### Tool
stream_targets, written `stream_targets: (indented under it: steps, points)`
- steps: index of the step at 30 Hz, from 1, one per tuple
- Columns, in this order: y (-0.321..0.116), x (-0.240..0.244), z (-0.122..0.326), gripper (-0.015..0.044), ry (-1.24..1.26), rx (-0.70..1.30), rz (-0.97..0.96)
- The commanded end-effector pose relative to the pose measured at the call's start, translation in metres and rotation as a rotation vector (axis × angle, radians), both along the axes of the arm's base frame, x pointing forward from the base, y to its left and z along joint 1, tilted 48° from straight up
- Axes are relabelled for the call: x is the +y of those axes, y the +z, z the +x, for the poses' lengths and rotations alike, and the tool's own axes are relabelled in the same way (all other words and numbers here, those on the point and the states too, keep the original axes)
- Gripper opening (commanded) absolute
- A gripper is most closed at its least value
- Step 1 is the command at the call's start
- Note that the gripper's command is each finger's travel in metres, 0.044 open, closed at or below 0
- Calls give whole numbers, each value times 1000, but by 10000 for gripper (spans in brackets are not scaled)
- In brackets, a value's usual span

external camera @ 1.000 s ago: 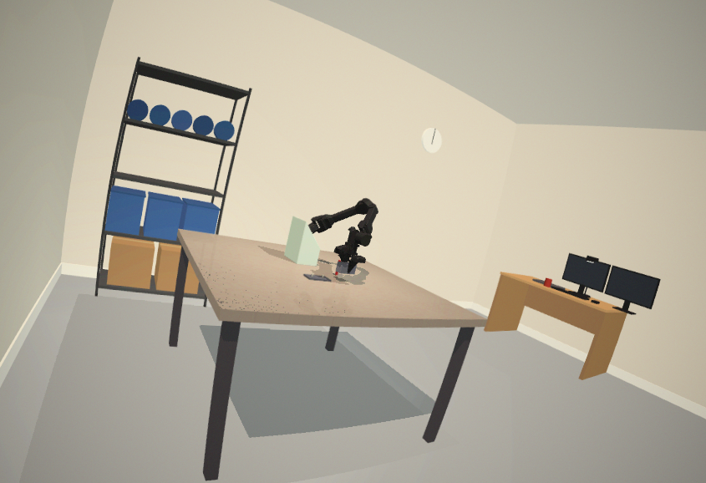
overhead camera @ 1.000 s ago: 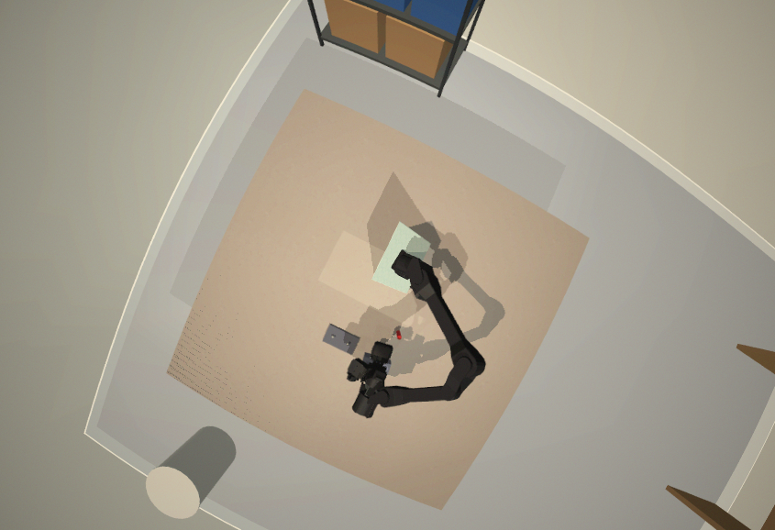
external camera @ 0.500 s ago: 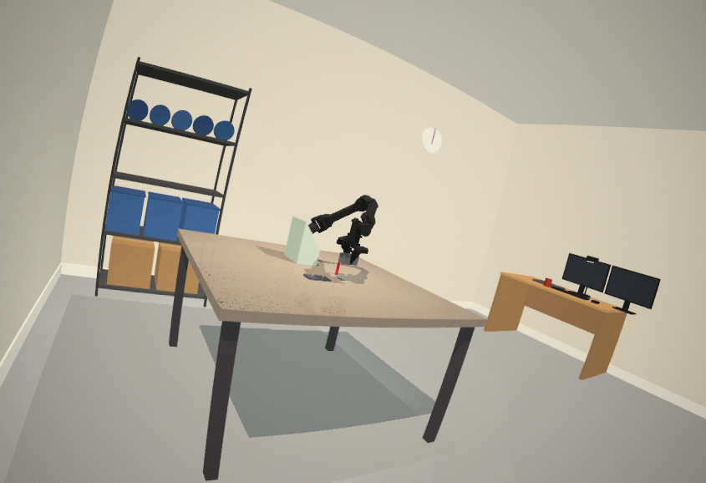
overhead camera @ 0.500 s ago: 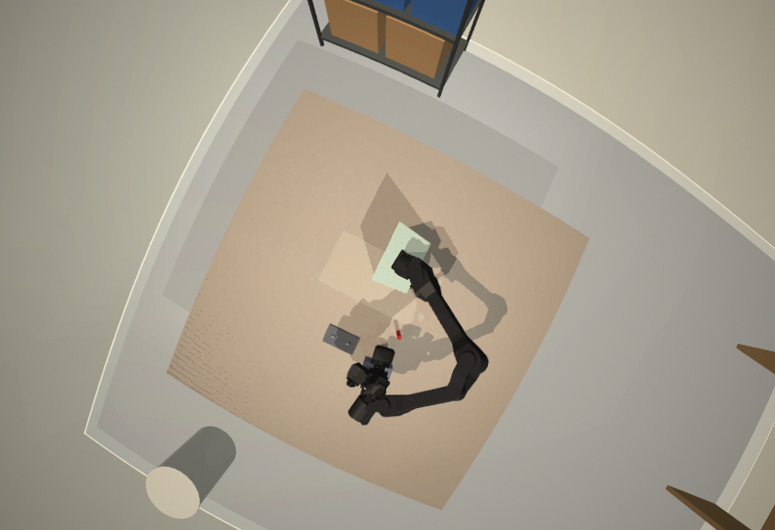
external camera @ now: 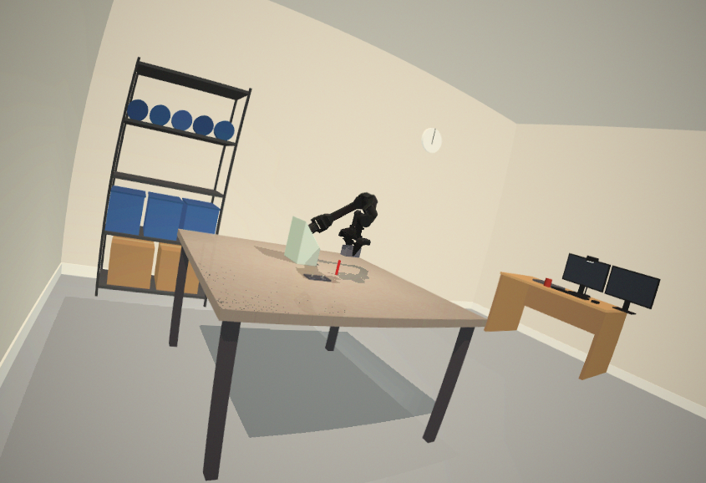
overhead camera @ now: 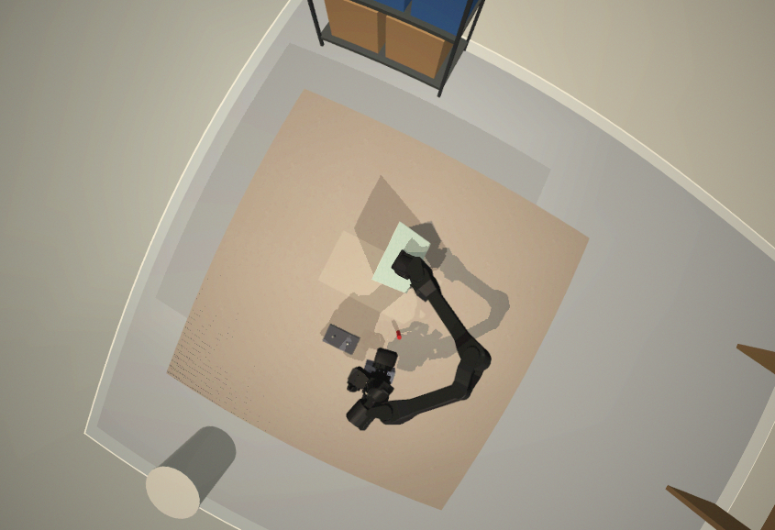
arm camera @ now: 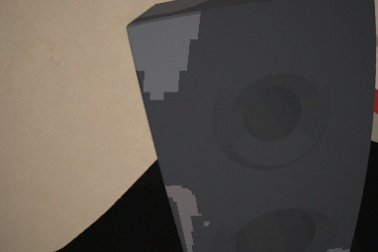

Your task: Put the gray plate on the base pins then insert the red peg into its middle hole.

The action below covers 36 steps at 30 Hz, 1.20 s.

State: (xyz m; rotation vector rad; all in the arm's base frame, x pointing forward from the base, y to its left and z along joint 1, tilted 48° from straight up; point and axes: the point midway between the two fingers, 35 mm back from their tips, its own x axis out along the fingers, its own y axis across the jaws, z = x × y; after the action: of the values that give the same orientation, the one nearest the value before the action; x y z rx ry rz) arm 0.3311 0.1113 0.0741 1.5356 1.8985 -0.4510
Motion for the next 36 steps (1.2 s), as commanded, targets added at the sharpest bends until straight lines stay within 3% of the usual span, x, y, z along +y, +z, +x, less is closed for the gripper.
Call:
stream_targets:
  steps: [1, 36]
  points:
    - [-4, -3, 4, 0, 0, -6, -5]
    - [-112, -33, 20, 0, -67, 62, -18]
